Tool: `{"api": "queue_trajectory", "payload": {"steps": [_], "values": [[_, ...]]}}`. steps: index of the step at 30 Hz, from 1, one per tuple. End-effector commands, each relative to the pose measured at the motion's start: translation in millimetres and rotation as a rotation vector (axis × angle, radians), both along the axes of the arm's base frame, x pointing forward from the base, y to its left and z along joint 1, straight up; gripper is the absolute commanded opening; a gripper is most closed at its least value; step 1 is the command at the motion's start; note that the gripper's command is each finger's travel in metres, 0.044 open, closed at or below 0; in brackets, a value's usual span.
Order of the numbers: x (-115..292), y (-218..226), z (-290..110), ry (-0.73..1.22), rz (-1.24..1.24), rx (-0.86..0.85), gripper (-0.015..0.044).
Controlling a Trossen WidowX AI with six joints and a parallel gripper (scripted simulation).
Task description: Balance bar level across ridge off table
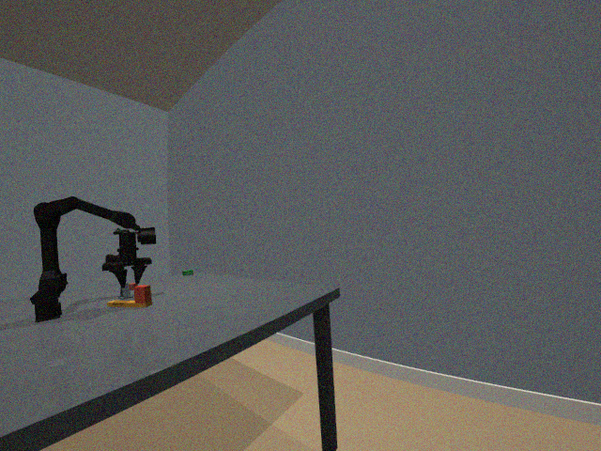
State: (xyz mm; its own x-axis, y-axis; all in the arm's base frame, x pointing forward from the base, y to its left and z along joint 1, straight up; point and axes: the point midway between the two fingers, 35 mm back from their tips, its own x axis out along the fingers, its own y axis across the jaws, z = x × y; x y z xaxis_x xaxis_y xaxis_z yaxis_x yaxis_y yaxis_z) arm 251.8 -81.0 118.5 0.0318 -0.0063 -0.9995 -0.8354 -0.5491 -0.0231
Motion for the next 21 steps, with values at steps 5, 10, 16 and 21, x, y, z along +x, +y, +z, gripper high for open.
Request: {"api": "queue_trajectory", "payload": {"steps": [5, 10, 16, 21], "values": [[-5.3, 1.3, -45.8, 0.006, 0.006, -0.002, 0.0315], [-5.3, 1.3, -45.8, 0.006, 0.006, -0.002, 0.0315], [-5.0, 1.2, -51.2, 0.006, 0.006, -0.002, 0.0315], [-4.7, 1.1, -59.4, 0.006, 0.006, -0.002, 0.0315]]}}
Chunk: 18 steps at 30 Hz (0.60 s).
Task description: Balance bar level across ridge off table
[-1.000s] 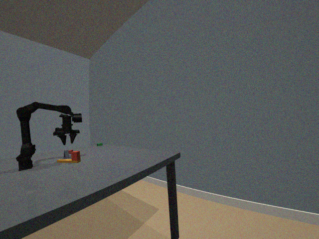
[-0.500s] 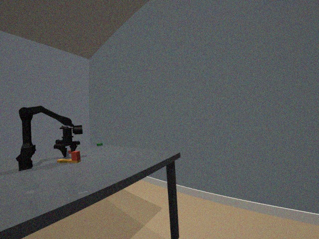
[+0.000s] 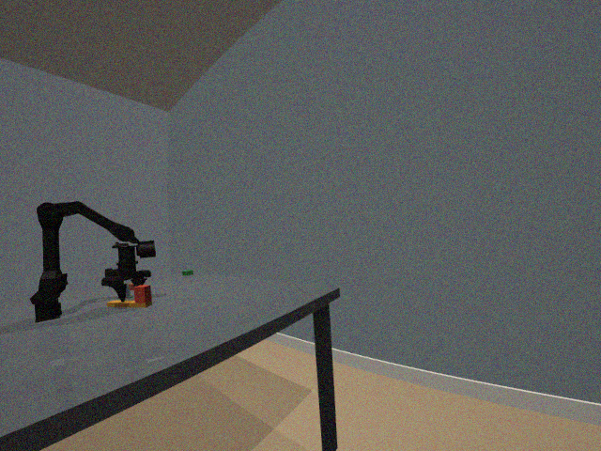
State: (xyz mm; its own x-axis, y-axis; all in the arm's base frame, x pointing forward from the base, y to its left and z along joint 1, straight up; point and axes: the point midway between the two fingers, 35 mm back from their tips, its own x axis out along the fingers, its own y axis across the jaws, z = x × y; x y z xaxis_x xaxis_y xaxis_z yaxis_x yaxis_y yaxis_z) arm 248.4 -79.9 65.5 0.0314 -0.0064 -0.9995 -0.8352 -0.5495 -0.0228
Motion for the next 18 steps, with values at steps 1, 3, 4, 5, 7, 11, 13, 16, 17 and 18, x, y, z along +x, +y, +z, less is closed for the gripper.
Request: {"api": "queue_trajectory", "payload": {"steps": [1, 3, 4, 5, 7, 11, 13, 16, 17, 18], "values": [[-1.2, -0.1, -8.1, 0.006, 0.006, -0.002, 0.0315], [-1.2, -0.1, -11.4, 0.006, 0.006, -0.002, 0.0315], [-1.2, -0.1, -13.0, 0.006, 0.006, -0.002, 0.0315], [-1.2, -0.1, -14.6, 0.006, 0.006, -0.002, 0.0315], [-1.3, 0.0, -17.6, 0.006, 0.006, -0.002, 0.0315], [-1.3, 0.0, -18.7, 0.006, 0.006, -0.002, 0.0315], [-1.3, 0.0, -18.7, 0.006, 0.006, -0.002, 0.0315], [-1.3, 0.0, -18.7, 0.006, 0.006, -0.002, 0.0315], [-1.3, 0.0, -18.7, 0.006, 0.006, -0.002, 0.0315], [-1.3, 0.0, -18.7, 0.006, 0.006, -0.002, 0.0315]]}}
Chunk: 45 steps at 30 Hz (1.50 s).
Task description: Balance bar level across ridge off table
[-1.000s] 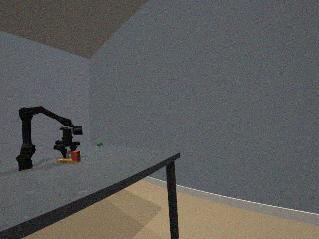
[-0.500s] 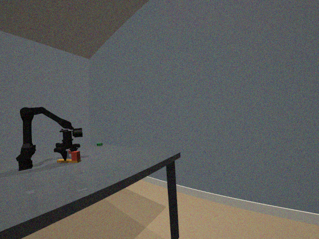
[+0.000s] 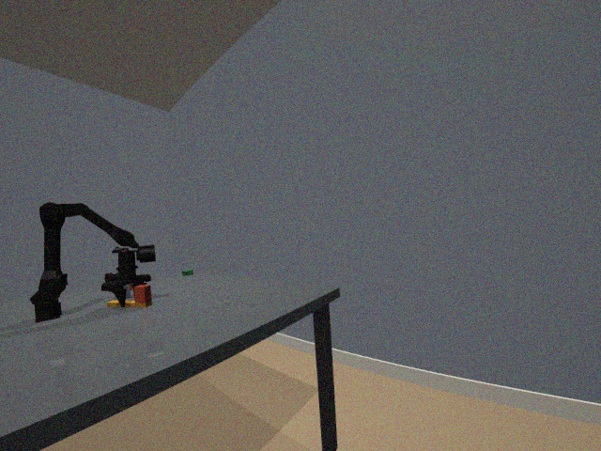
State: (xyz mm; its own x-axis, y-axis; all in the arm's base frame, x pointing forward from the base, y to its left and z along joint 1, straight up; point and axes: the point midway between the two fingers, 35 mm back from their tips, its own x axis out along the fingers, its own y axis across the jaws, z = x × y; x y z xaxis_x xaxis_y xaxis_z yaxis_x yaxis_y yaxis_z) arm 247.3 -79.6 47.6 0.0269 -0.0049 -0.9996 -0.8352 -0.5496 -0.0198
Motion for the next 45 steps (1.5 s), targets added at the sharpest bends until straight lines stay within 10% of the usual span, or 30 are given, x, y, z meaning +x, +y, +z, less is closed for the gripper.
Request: {"api": "queue_trajectory", "payload": {"steps": [1, 6, 23, 45], "values": [[-0.3, -0.4, -0.7, 0.001, 0.006, -0.004, 0.0315], [-0.3, -0.4, -0.7, 0.001, 0.006, -0.004, 0.0315], [0.6, -0.2, 3.2, 0.000, 0.000, 0.000, 0.0006], [4.9, -1.8, 58.7, 0.000, 0.003, -0.002, 0.0000]]}}
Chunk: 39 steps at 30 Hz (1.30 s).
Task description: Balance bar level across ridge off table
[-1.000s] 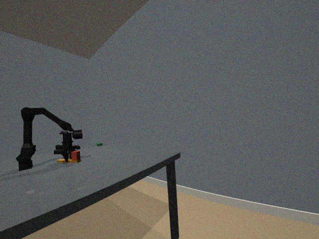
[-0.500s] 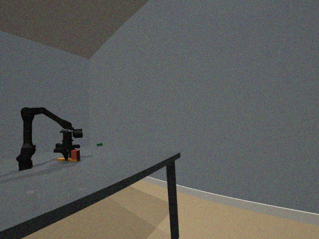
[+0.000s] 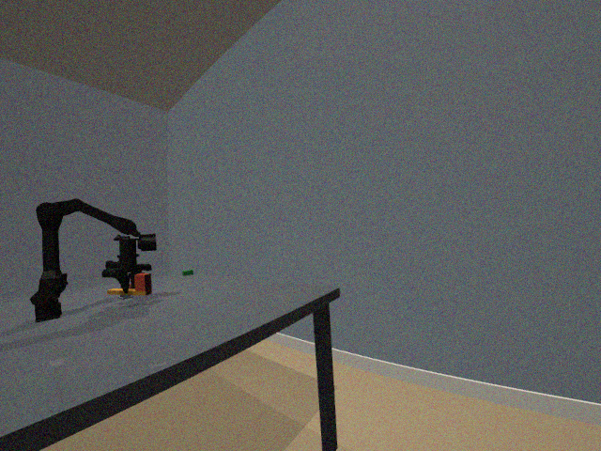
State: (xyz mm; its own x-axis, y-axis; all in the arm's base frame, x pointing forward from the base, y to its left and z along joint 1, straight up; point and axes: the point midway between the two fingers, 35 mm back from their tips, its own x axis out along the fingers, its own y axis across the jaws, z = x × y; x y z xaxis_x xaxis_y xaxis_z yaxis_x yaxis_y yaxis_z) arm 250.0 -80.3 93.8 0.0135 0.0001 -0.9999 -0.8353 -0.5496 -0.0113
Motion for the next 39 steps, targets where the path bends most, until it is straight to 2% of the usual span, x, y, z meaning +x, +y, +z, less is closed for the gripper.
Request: {"api": "queue_trajectory", "payload": {"steps": [1, 24, 39], "values": [[2.1, -1.0, 15.0, -0.013, 0.003, -0.007, 0.0000], [-5.5, 1.8, 68.0, -0.012, 0.004, -0.009, 0.0000], [12.1, 51.0, 68.9, -0.014, -0.105, -0.001, 0.0000]]}}
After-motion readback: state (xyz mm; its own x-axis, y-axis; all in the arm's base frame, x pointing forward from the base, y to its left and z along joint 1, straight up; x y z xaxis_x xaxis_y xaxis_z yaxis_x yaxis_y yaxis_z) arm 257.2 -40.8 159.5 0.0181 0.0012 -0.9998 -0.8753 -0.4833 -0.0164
